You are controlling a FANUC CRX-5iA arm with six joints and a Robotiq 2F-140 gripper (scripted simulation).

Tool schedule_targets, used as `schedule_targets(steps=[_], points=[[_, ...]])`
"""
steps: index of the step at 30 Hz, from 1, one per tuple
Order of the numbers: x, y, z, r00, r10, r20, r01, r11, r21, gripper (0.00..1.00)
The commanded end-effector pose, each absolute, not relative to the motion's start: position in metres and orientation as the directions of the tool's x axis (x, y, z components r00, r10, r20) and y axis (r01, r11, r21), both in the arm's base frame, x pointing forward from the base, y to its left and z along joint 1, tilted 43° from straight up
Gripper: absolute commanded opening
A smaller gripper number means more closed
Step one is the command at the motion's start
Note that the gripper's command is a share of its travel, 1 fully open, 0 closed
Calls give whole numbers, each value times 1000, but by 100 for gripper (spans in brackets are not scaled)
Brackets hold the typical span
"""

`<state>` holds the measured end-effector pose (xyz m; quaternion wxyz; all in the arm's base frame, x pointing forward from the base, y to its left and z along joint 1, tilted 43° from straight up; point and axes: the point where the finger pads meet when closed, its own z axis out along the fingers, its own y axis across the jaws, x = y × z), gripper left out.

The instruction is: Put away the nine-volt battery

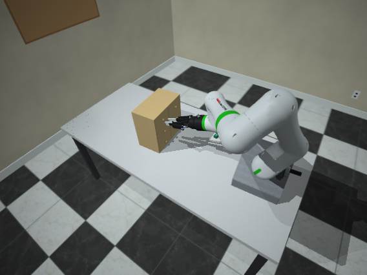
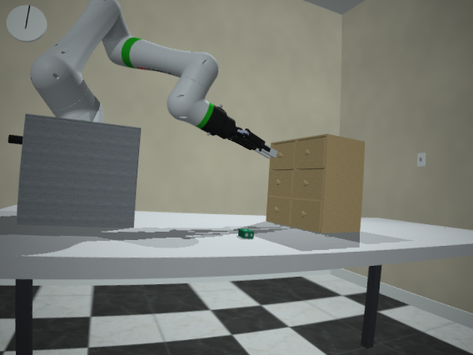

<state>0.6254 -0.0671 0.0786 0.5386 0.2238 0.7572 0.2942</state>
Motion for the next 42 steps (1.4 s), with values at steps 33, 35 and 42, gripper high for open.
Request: schedule_targets(steps=[33,35,42], points=[[658,-69,79,-319,656,-684,22,727,686,20],[658,-69,79,-319,656,-684,22,727,686,20],[658,-69,79,-319,656,-684,22,727,686,20]])
